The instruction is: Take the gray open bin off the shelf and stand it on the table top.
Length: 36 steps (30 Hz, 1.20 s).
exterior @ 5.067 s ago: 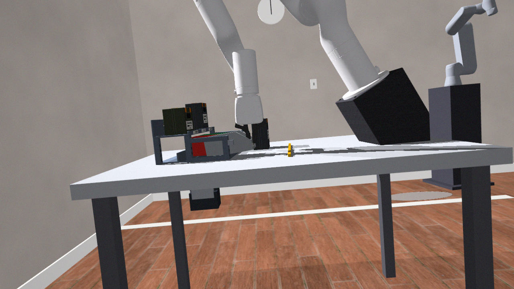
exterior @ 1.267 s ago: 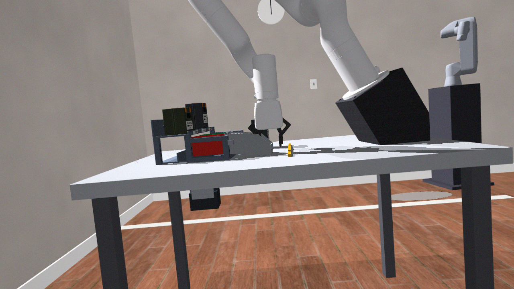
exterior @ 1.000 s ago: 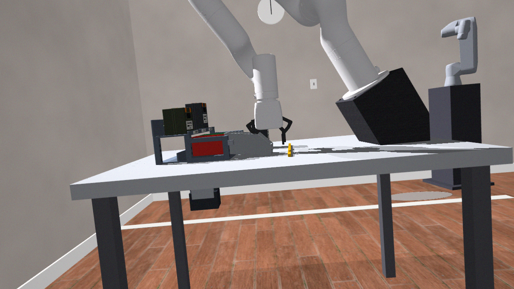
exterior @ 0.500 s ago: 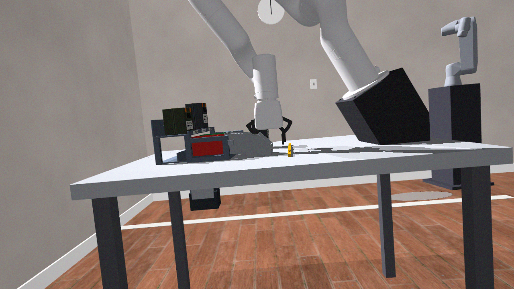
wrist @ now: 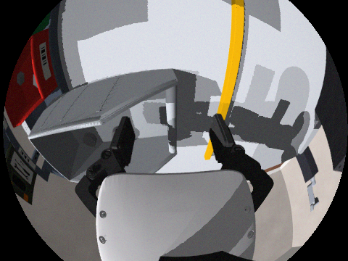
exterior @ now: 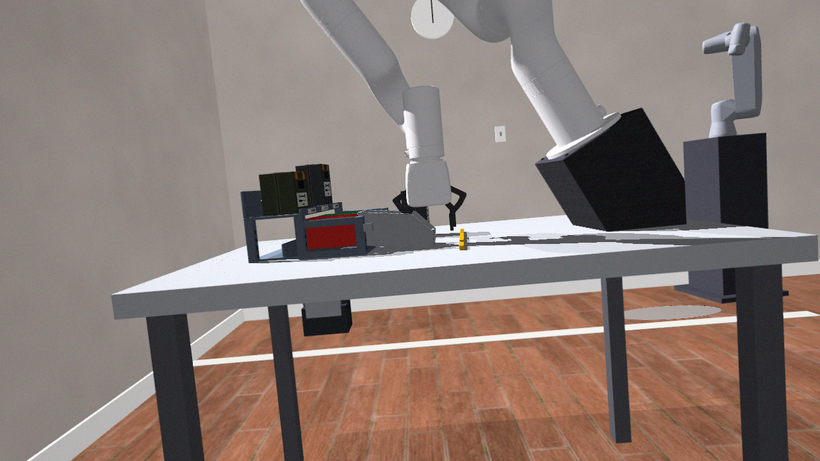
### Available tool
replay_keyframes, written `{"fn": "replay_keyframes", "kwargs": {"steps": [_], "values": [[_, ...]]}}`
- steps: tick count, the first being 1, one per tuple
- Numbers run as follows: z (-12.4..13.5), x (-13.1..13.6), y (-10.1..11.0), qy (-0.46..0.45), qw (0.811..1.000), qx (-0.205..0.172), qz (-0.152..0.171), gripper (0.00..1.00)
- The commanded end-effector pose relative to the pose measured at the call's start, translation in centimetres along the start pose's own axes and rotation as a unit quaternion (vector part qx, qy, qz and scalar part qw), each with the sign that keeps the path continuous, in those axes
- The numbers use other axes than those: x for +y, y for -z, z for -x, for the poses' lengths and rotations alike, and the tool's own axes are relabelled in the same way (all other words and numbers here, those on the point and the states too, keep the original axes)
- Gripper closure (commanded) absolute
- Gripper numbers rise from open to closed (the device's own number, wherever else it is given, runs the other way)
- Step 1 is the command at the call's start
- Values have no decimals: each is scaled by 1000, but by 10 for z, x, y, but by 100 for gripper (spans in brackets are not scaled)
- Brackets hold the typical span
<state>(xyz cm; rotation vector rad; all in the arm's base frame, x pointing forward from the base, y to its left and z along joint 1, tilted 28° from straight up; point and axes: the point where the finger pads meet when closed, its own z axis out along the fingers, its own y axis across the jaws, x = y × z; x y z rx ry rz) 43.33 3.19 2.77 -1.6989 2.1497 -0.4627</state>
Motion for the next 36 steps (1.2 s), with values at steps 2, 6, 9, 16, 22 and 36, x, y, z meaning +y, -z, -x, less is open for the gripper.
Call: {"fn": "replay_keyframes", "kwargs": {"steps": [2, 6, 9, 16, 22, 36], "values": [[0, 0, 0, 0, 1000, 0, 0, 0], [0, 0, 11, 0, 1000, 0, 0, 0], [0, 0, 44, 0, 1000, 0, 0, 0], [0, 0, 55, 0, 1000, 0, 0, 0], [0, 0, 55, 0, 1000, 0, 0, 0], [0, 0, 90, 0, 1000, 0, 0, 0]]}}
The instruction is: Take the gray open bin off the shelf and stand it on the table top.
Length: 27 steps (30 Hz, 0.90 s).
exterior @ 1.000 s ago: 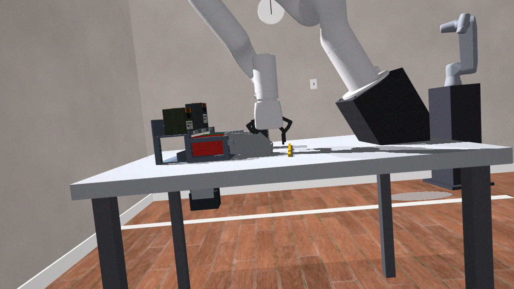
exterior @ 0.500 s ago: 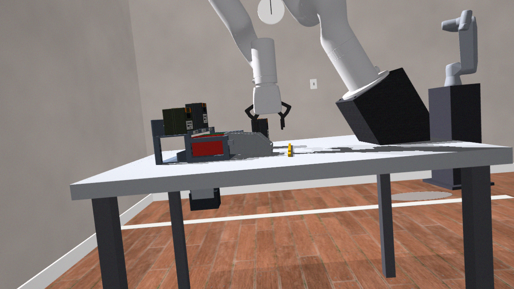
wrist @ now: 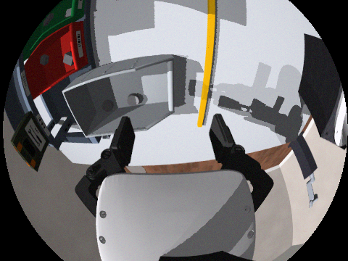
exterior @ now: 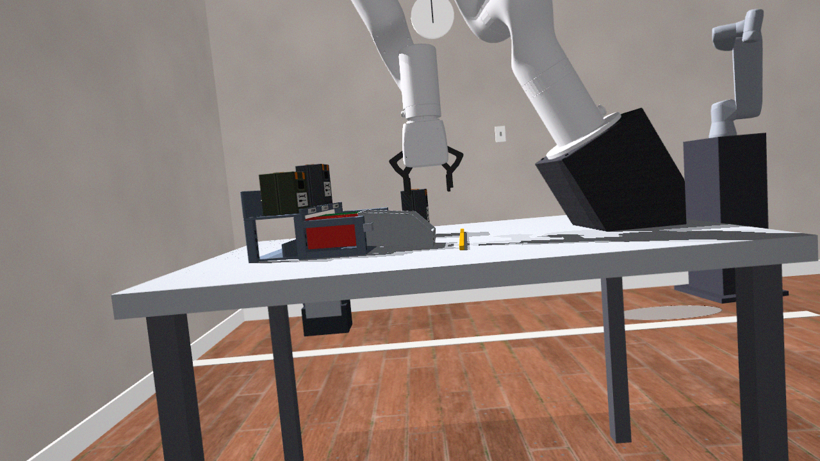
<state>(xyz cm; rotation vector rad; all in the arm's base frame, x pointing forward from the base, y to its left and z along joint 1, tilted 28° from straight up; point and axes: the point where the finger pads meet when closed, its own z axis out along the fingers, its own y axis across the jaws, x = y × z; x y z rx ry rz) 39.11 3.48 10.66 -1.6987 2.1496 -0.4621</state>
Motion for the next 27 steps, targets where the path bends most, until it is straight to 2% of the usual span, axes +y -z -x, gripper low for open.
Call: {"fn": "replay_keyframes", "kwargs": {"steps": [1, 8, 27], "values": [[0, 0, 1, 0, 1000, 0, 0, 0], [0, 0, -9, 0, 1000, 0, 0, 0], [0, 0, -14, 0, 1000, 0, 0, 0]]}}
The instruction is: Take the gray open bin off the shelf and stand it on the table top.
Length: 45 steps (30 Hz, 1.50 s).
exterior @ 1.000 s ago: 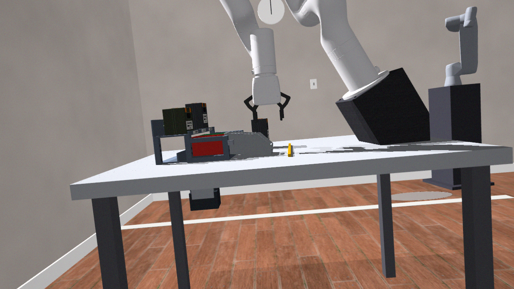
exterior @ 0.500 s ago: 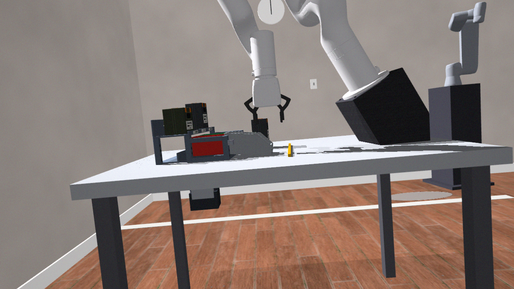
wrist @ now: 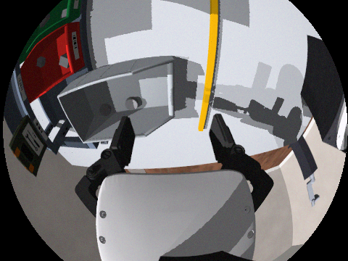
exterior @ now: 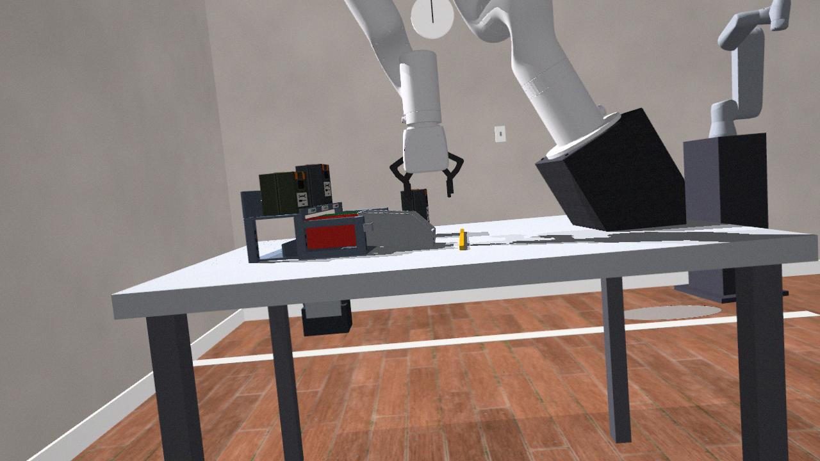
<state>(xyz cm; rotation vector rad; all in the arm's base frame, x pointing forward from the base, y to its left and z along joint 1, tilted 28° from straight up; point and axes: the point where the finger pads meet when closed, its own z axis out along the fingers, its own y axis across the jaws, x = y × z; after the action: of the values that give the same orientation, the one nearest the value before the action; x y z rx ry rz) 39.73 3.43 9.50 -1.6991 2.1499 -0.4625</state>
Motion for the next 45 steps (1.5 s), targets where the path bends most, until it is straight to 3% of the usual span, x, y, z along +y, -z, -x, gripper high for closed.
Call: {"fn": "replay_keyframes", "kwargs": {"steps": [1, 27, 28, 45], "values": [[0, 0, -1, 0, 1000, 0, 0, 0], [0, 0, -4, 0, 1000, 0, 0, 0], [0, 0, -4, 0, 1000, 0, 0, 67], [0, -8, -1, 0, 1000, 0, 0, 67]]}}
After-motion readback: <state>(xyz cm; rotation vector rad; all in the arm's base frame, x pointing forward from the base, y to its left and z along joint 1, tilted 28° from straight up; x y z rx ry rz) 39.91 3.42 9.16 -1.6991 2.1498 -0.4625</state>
